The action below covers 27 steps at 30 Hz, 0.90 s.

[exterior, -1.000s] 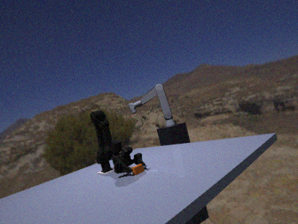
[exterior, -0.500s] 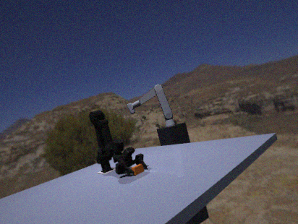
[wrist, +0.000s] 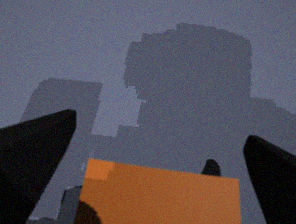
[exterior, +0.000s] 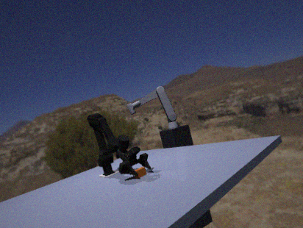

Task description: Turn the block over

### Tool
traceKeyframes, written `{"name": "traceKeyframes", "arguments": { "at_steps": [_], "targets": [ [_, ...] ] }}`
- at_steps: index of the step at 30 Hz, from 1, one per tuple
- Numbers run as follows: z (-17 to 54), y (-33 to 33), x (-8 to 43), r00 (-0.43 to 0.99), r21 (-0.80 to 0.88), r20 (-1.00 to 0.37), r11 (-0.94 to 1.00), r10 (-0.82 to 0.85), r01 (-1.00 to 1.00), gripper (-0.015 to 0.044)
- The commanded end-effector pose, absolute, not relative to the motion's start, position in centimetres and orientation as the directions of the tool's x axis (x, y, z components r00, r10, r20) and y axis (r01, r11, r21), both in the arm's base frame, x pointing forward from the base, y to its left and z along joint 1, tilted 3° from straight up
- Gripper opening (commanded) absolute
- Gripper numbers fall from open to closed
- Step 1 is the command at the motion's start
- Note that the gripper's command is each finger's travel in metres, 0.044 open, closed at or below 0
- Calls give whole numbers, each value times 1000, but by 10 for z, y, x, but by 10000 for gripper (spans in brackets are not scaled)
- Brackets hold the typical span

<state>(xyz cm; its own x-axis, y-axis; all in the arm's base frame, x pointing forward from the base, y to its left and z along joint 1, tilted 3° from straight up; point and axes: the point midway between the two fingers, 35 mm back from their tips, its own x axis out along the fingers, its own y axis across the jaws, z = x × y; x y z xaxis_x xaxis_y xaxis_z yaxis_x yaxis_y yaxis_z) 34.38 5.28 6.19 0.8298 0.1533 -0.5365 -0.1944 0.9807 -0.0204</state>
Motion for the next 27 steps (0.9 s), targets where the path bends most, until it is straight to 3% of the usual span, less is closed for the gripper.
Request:
{"name": "traceKeyframes", "arguments": {
  "at_steps": [1, 9, 27],
  "targets": [
    [125, 50, 324, 717, -35, -688, 982, 112, -186, 440],
    [128, 45, 294, 609, -34, -788, 981, 91, -190, 440],
    [128, 45, 293, 607, -34, -789, 981, 90, -190, 440]
  ]
}}
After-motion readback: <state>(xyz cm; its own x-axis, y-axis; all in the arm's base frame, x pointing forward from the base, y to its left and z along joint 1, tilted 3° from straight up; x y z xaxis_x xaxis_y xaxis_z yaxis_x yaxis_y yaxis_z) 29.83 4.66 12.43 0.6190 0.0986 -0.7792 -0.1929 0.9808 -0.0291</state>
